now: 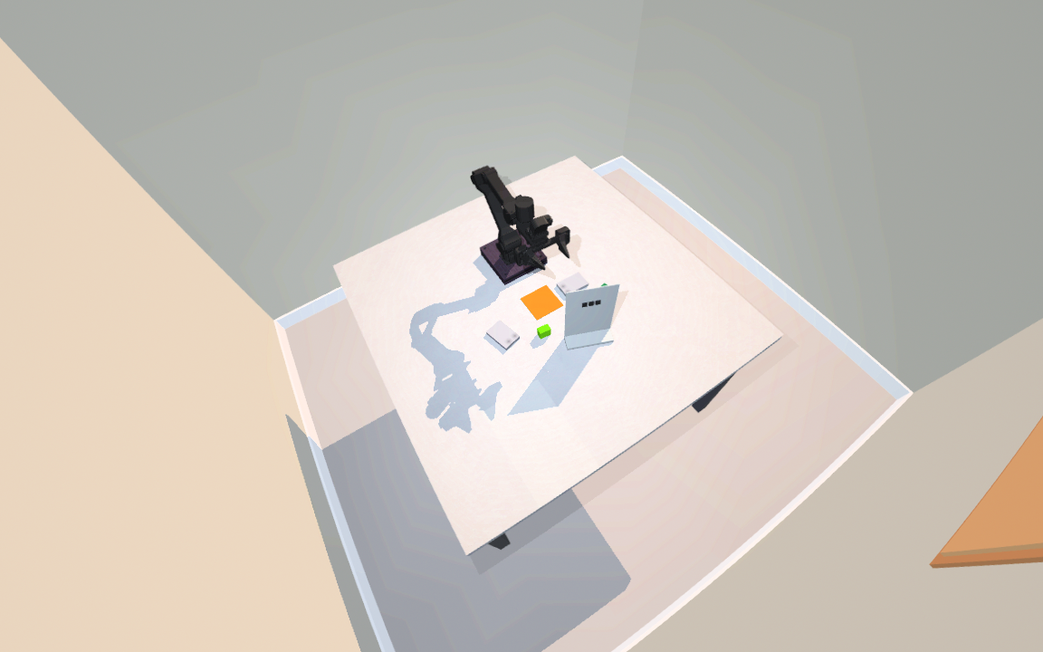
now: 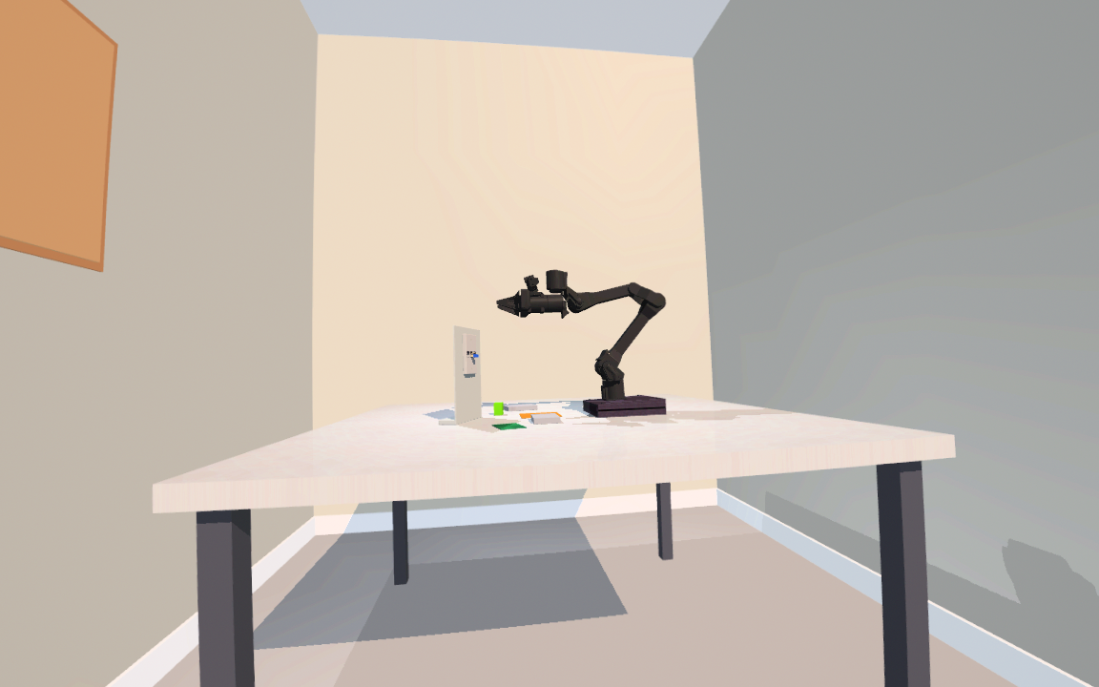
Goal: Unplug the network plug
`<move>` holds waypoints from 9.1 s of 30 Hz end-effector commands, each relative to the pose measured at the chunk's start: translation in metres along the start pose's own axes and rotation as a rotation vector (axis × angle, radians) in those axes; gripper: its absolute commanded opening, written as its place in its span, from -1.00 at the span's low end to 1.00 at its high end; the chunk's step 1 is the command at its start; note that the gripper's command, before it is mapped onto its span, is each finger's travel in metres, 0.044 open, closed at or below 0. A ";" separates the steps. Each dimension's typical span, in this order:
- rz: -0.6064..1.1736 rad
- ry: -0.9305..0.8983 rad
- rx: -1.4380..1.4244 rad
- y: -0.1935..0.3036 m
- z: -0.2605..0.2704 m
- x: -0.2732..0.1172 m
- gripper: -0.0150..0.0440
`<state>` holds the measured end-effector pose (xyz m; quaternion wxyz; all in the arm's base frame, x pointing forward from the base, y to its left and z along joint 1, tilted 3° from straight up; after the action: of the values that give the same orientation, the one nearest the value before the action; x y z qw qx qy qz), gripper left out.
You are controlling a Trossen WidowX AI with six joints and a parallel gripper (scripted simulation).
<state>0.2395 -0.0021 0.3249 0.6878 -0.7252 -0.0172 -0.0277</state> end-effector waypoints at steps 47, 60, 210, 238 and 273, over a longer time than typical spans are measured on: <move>-0.051 0.069 1.493 0.149 0.136 -0.036 0.04; -0.056 0.072 1.574 0.155 0.137 -0.036 0.04; -0.060 0.069 1.573 0.155 0.120 0.021 -0.49; -0.061 0.066 1.579 0.153 0.127 0.010 -0.49; -0.050 0.075 1.567 0.095 0.123 -0.012 -0.49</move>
<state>0.2361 0.1173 0.2217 0.9982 -0.0204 -0.0297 -0.0473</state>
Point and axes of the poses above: the point midway between the two fingers, 35 mm back from their tips, its own x axis out along the fingers, its own z axis across the jaws, y = z × x, the point moved 7 cm from there along -x, back along the fingers, and after that the axes turned 3 degrees about -x, right-handed, at the moved point
